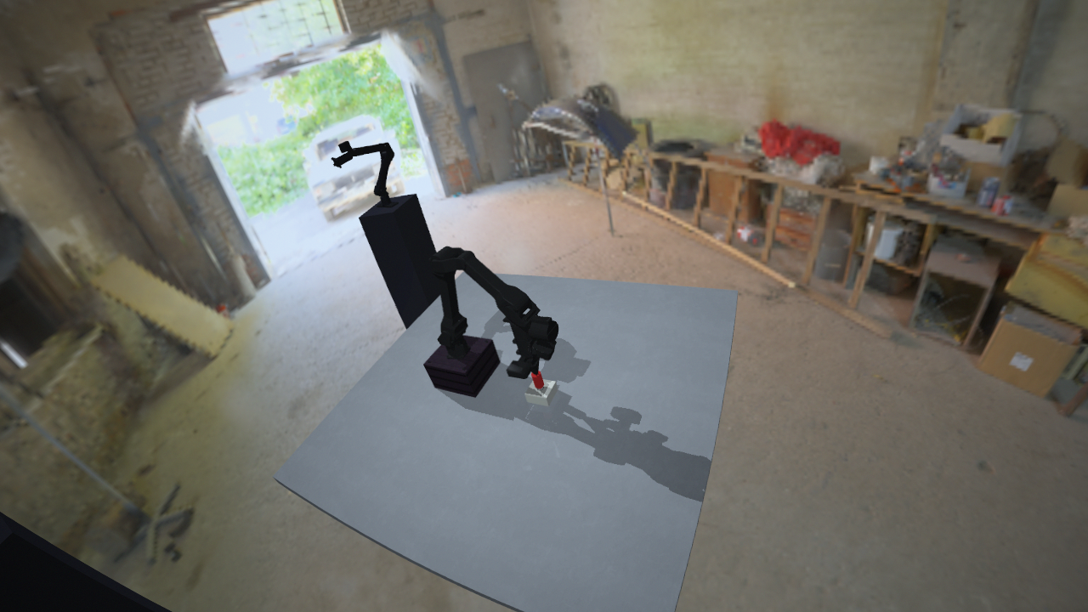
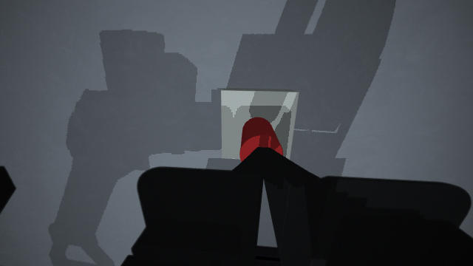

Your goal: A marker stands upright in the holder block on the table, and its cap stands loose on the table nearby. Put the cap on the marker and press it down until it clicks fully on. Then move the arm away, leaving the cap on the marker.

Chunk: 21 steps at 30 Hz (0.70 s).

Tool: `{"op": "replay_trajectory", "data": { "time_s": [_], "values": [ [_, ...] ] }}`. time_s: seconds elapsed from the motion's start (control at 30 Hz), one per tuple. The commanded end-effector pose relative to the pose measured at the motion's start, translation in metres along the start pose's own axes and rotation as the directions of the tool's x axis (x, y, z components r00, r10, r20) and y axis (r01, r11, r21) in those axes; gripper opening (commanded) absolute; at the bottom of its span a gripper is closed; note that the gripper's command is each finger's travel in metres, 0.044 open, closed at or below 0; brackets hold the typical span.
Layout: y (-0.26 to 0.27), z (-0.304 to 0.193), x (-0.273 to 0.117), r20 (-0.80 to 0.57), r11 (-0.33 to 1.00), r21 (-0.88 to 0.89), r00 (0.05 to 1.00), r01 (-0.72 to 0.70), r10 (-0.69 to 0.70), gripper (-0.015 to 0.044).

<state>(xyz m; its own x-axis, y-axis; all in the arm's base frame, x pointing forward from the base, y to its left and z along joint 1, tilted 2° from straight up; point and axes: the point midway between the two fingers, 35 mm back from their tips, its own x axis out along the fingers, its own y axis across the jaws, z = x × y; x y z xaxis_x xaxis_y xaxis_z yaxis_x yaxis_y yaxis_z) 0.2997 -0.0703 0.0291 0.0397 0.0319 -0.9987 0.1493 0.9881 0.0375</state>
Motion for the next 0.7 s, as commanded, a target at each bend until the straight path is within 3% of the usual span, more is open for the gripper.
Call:
{"op": "replay_trajectory", "data": {
  "time_s": [0.0,0.2,0.4,0.57,0.67],
  "values": [
    [0.000,0.000,0.000,0.000,1.000,0.000,1.000,0.000,0.000,0.0000],
    [0.000,0.000,-0.002,0.000,1.000,0.000,1.000,0.000,0.000,0.0000],
    [0.000,0.003,-0.080,-0.001,1.000,0.000,1.000,0.000,0.000,0.0000],
    [0.000,0.001,-0.089,-0.001,1.000,0.000,1.000,0.000,0.000,0.0000],
    [0.000,0.001,-0.089,-0.001,1.000,0.000,1.000,0.000,0.000,0.0079]
  ]
}}
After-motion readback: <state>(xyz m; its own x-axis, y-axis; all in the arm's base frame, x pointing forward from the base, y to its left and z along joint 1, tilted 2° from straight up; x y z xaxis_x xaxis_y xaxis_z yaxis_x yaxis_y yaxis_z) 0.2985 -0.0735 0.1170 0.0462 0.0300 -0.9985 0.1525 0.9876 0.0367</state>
